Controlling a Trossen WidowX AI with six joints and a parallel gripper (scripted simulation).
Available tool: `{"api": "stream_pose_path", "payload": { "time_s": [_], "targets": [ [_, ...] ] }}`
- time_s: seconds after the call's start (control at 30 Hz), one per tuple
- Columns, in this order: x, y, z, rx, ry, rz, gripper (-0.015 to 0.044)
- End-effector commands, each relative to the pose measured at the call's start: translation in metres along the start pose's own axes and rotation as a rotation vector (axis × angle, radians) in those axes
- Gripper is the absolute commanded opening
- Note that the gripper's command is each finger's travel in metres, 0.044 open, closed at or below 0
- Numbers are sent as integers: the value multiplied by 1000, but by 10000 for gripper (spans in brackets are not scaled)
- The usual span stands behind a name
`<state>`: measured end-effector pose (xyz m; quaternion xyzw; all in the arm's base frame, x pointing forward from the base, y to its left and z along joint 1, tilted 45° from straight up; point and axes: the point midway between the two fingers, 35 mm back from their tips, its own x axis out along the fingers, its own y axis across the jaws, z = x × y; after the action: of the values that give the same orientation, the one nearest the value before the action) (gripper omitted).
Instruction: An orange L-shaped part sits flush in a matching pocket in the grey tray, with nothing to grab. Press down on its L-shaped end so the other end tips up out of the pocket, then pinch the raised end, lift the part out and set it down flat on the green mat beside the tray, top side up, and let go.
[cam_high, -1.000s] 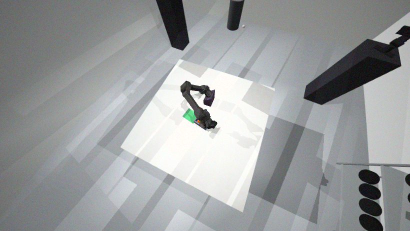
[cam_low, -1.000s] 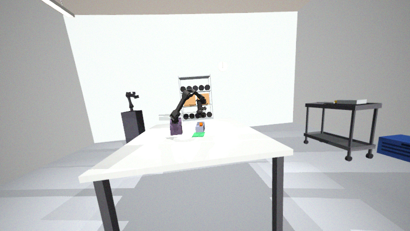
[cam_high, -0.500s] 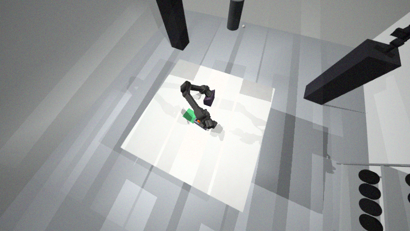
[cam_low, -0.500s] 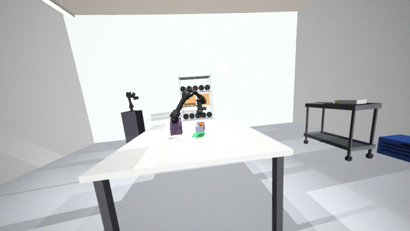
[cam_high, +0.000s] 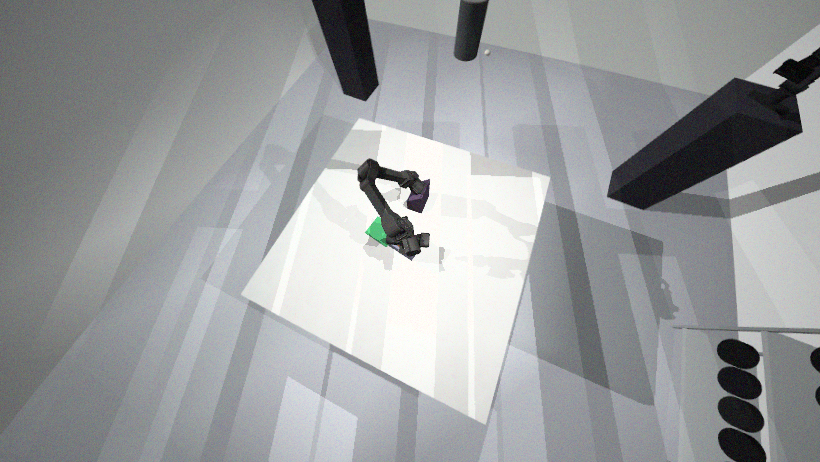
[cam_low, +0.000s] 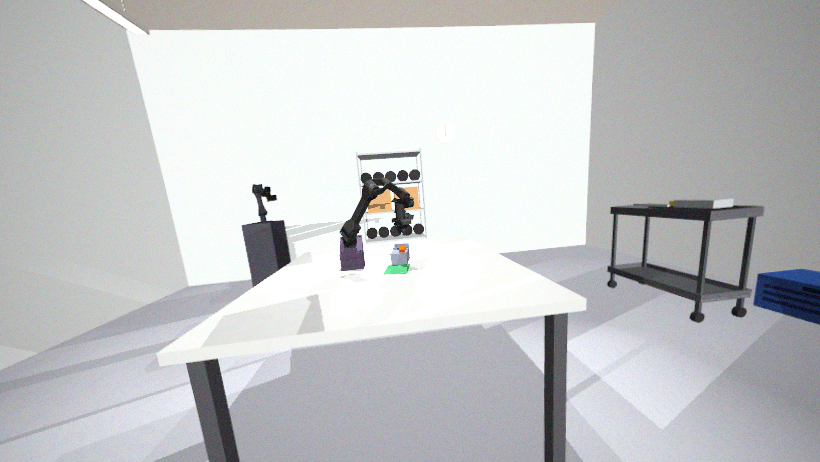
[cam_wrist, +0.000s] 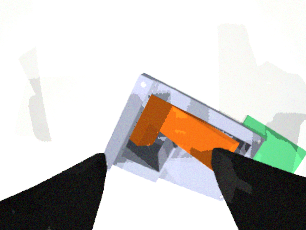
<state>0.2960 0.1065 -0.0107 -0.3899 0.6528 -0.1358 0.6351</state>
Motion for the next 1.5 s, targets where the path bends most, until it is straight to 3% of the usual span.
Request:
{"api": "stream_pose_path", "payload": {
  "time_s": [0.0, 0.27, 0.7, 0.93, 1.47],
  "targets": [
    [1, -24, -12, -500, 15, -6, 280],
    [2, -50, -25, -1074, 27, 1, 280],
    [3, -50, -25, -1074, 27, 1, 280],
    [32, -51, -26, -1074, 27, 0, 280],
    [53, -51, -25, -1074, 27, 0, 280]
  ]
}}
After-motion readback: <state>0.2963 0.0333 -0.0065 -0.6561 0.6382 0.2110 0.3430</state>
